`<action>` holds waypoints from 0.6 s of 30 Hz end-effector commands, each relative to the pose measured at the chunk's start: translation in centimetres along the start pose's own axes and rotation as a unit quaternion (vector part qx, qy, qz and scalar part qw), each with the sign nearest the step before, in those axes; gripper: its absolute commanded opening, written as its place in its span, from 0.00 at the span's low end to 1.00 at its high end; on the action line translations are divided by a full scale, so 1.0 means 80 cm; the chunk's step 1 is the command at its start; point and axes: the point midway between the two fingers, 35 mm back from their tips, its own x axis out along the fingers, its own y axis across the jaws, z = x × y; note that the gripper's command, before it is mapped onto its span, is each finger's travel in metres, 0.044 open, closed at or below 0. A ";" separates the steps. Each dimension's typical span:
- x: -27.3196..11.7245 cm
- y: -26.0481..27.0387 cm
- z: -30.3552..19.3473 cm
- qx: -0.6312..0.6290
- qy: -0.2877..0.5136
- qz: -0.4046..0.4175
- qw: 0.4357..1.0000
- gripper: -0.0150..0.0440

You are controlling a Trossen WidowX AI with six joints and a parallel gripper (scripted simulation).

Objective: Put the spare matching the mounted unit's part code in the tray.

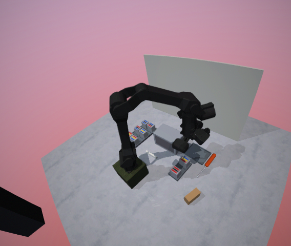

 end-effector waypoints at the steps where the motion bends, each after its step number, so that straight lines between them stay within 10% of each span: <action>1: 0.006 -0.024 0.006 0.081 0.001 -0.004 0.997 1.00; 18: 0.056 -0.029 0.002 0.081 0.001 -0.004 0.997 0.76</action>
